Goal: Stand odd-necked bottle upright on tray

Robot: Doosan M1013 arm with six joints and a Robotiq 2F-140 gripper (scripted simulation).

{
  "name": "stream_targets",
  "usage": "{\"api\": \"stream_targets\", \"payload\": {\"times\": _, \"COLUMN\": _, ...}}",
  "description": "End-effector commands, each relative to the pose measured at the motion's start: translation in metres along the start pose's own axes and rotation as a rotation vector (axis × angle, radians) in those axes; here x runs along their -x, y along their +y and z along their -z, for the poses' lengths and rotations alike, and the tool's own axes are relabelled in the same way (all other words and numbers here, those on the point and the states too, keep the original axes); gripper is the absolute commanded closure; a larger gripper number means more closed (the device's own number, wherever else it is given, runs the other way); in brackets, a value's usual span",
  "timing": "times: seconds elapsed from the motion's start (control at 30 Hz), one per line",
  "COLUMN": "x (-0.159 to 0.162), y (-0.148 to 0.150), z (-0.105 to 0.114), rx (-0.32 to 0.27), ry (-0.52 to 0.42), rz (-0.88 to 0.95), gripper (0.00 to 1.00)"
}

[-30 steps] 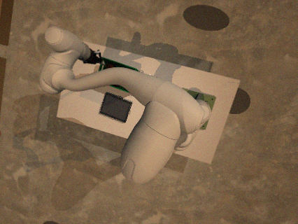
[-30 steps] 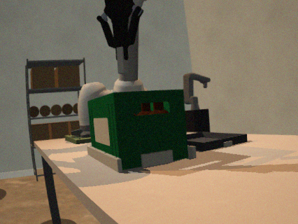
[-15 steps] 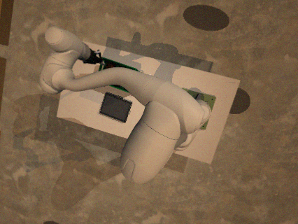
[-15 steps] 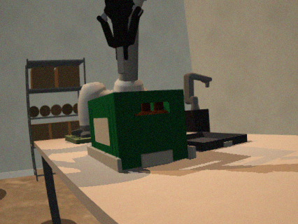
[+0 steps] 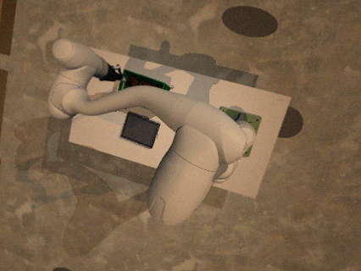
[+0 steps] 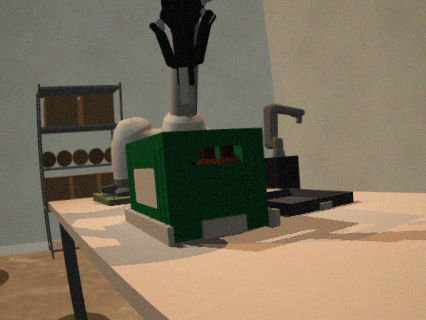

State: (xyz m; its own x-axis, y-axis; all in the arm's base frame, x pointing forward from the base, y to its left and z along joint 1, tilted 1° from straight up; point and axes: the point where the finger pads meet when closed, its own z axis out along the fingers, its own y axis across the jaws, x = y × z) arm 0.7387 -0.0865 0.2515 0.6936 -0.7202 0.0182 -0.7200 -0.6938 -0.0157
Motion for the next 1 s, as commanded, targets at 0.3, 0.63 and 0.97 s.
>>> {"api": "stream_targets", "payload": {"times": 0.3, "x": 0.046, "y": -0.049, "z": 0.000, "rx": 0.000, "ry": 0.000, "rz": -0.001, "gripper": 0.62}}
{"api": "stream_targets", "payload": {"times": 0.63, "x": 0.046, "y": -0.049, "z": 0.000, "rx": 0.000, "ry": 0.000, "rz": -0.001, "gripper": 0.62}}
{"api": "stream_targets", "payload": {"times": 0.97, "x": 0.046, "y": -0.049, "z": 0.000, "rx": 0.000, "ry": 0.000, "rz": -0.001, "gripper": 0.62}}
